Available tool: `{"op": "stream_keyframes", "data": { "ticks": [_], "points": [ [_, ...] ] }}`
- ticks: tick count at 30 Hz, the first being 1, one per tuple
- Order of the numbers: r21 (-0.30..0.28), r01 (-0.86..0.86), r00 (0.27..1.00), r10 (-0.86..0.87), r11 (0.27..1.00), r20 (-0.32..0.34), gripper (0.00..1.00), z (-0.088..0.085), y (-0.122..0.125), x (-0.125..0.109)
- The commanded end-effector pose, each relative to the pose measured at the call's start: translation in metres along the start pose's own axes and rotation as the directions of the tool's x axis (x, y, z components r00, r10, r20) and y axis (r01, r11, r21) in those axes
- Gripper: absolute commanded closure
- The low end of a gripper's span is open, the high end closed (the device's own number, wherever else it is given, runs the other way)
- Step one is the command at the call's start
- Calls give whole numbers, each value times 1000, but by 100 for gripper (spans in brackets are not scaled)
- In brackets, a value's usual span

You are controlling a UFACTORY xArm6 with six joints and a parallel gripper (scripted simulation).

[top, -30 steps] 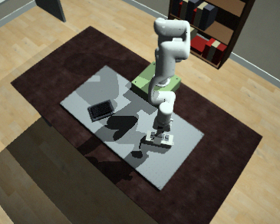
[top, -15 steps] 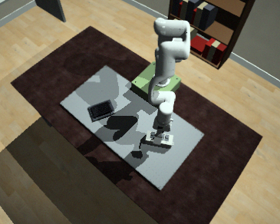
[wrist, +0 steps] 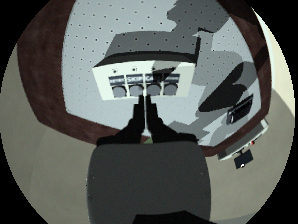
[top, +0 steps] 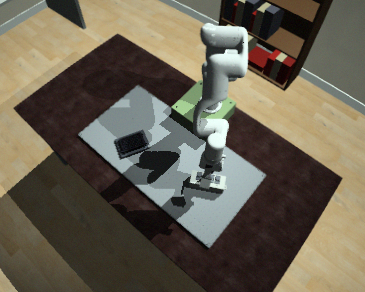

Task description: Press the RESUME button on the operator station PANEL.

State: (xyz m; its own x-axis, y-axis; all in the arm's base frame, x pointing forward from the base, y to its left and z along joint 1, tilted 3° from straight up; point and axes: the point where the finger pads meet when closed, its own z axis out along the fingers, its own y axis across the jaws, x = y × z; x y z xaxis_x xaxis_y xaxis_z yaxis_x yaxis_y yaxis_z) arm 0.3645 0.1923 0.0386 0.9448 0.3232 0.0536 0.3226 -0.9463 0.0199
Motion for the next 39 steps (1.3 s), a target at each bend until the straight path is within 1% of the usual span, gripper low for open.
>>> {"op": "stream_keyframes", "data": {
  "ticks": [1,9,14,16,22,35,39],
  "points": [
    [1,0,1000,0,1000,-4,100,-1,0,1],
    [1,0,1000,0,1000,-4,100,-1,0,1],
    [0,0,1000,0,1000,-4,100,-15,21,0],
    [0,0,1000,0,1000,-4,100,-15,21,0],
    [0,0,1000,0,1000,-4,100,-31,45,-2],
    [0,0,1000,0,1000,-4,100,-31,45,-2],
    [0,0,1000,0,1000,-4,100,-25,45,-2]
  ]
}}
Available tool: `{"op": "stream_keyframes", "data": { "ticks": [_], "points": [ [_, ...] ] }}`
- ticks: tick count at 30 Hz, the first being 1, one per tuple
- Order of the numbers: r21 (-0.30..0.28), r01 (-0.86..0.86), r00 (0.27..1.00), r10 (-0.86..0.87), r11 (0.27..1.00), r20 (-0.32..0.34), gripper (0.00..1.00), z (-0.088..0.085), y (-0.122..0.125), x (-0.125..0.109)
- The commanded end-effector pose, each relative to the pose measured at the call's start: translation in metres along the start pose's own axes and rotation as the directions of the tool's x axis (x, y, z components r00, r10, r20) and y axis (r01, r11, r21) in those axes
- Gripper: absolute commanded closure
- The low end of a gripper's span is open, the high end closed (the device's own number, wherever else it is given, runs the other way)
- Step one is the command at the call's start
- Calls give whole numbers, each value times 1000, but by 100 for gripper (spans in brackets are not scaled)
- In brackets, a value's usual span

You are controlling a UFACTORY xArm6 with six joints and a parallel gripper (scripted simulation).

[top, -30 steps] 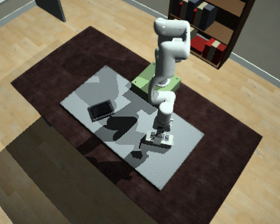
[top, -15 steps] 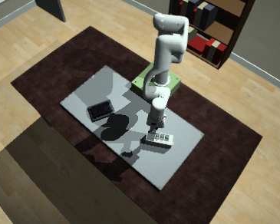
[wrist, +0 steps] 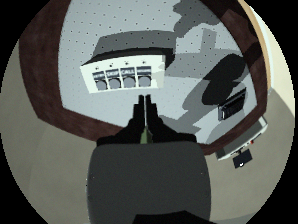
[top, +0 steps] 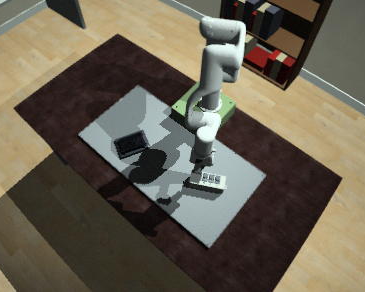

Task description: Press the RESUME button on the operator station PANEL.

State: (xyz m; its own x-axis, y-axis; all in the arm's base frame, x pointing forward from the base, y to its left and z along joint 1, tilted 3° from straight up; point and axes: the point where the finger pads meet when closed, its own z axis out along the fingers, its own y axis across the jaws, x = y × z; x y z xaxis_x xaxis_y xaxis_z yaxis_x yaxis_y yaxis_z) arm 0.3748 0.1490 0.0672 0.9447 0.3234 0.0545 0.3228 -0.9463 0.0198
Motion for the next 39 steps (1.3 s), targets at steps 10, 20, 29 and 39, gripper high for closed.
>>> {"op": "stream_keyframes", "data": {
  "ticks": [10,20,29,39],
  "points": [
    [0,0,1000,0,1000,-3,100,18,0,1],
    [0,0,1000,0,1000,-3,100,32,0,1],
    [0,0,1000,0,1000,-3,100,32,0,1],
    [0,0,1000,0,1000,-3,100,36,0,1]
  ]
}}
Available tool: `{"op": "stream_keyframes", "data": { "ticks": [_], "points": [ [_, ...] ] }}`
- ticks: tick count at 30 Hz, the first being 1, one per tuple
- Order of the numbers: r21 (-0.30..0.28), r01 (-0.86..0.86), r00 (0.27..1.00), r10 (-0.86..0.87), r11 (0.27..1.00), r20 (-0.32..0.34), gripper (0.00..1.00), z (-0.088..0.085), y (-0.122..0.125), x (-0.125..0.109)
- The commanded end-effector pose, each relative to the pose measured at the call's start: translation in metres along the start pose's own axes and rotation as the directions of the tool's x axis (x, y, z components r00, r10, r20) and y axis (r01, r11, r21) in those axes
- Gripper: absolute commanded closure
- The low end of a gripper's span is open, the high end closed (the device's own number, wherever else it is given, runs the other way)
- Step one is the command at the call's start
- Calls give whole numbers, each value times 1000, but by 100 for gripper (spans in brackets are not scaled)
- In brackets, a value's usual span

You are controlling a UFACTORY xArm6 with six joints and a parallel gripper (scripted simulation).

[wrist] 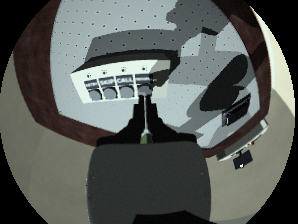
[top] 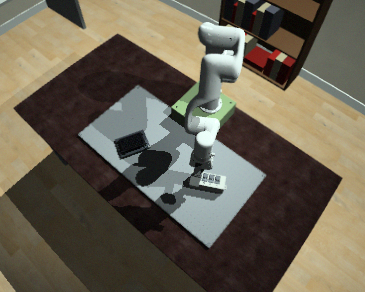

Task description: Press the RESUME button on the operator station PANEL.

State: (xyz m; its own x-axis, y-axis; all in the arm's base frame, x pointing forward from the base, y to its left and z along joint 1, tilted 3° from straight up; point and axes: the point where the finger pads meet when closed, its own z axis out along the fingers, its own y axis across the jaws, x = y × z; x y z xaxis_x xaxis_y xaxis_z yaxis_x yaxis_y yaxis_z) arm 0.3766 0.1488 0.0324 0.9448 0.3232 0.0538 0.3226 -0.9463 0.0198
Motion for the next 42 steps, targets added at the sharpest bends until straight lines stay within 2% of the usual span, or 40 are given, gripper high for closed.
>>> {"op": "stream_keyframes", "data": {
  "ticks": [1,42],
  "points": [
    [0,0,1000,0,1000,-4,100,2,0,1],
    [0,0,1000,0,1000,-3,100,25,0,1]
  ]
}}
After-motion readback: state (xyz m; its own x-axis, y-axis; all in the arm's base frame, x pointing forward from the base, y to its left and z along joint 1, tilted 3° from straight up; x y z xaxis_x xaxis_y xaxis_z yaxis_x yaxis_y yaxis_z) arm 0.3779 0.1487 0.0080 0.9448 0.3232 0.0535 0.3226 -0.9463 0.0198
